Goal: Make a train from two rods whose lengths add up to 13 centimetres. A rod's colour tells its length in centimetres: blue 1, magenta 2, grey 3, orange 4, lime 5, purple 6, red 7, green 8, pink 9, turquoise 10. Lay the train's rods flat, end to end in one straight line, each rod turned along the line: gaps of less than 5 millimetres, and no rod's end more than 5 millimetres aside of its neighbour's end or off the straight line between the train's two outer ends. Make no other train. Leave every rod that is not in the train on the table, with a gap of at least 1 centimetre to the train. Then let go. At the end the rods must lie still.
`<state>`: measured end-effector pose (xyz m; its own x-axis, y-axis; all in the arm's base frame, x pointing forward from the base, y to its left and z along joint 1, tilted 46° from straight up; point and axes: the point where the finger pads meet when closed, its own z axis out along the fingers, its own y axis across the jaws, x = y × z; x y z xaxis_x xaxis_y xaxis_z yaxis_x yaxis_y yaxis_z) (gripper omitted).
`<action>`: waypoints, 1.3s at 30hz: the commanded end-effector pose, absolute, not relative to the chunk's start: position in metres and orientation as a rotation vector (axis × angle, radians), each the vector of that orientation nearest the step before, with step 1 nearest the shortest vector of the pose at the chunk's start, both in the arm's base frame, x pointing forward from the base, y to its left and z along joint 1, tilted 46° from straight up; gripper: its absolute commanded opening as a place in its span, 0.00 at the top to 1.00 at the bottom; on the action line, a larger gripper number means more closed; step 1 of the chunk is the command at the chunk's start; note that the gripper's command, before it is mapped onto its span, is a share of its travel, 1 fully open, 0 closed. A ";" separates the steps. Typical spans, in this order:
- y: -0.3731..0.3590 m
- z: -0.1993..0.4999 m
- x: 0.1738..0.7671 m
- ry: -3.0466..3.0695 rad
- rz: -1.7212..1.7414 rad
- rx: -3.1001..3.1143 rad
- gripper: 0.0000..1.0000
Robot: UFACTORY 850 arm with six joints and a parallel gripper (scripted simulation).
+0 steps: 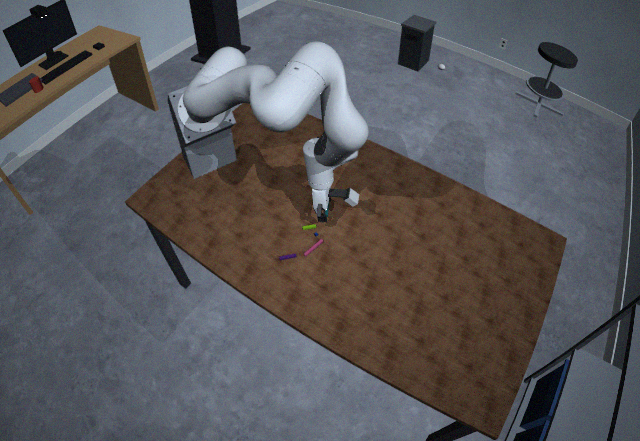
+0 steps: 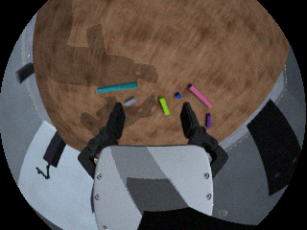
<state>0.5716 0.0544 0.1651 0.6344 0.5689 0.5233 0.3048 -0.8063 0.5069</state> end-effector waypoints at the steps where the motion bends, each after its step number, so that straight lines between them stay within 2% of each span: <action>1: 0.035 0.153 0.559 0.824 0.890 2.394 0.00; 12: 0.005 0.134 0.536 1.022 0.754 2.259 0.00; 39: 0.004 0.134 0.536 1.030 0.748 2.254 0.00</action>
<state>0.5355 0.0040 0.1334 0.5526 0.7930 0.2566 0.4894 -0.5579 0.6703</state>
